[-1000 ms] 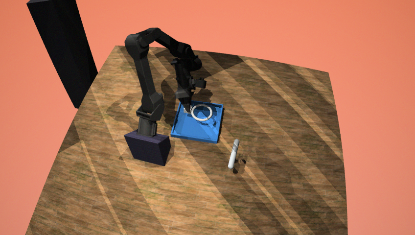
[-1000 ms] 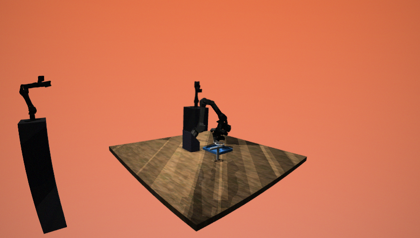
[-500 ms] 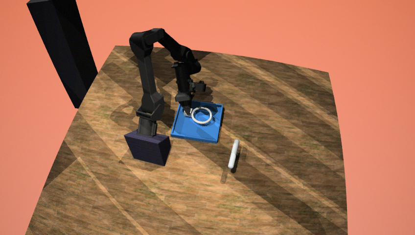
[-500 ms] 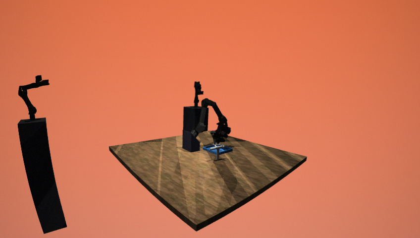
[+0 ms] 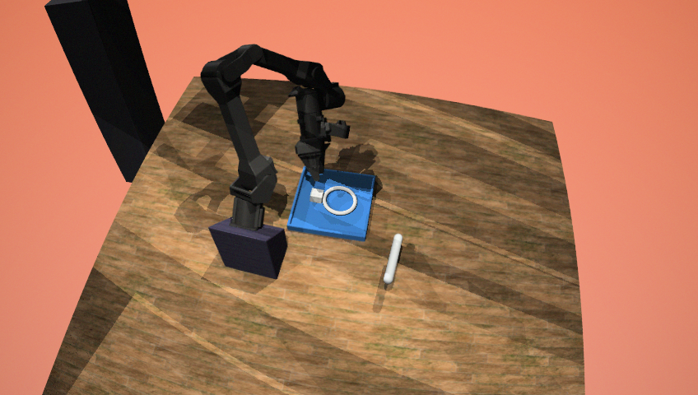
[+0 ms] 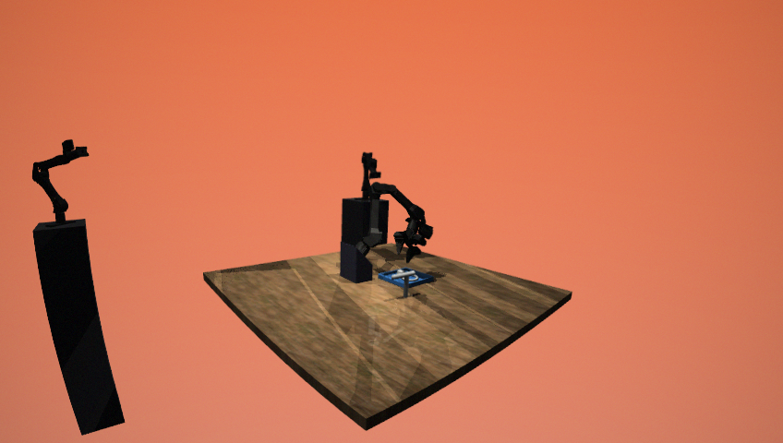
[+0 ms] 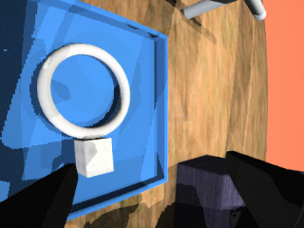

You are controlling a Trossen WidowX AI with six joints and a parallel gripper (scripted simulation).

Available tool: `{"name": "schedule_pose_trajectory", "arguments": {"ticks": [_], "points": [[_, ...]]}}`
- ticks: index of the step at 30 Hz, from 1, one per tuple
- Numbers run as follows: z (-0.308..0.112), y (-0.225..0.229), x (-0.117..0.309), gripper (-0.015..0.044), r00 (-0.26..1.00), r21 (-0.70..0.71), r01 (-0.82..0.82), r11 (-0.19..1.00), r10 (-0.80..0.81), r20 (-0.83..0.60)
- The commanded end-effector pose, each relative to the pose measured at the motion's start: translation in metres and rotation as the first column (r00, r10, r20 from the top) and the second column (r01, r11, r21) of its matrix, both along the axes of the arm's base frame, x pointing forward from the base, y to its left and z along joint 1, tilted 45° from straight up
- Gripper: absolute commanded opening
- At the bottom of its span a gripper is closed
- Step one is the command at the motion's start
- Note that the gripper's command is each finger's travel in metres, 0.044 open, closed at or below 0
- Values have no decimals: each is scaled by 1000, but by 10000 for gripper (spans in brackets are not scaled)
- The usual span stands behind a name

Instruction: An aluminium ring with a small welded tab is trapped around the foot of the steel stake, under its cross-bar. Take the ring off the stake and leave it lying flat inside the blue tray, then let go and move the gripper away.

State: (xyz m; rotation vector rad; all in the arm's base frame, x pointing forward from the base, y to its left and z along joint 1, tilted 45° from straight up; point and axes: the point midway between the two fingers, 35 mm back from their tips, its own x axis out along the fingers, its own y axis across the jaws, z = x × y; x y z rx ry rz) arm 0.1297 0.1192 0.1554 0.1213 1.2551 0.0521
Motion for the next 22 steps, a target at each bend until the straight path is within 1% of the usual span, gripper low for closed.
{"name": "schedule_pose_trajectory", "arguments": {"ticks": [1,22], "points": [[30,-30,-10,440,1000,15,-2,1000,2,11],[27,-26,-7,440,1000,17,3,1000,-3,17]]}}
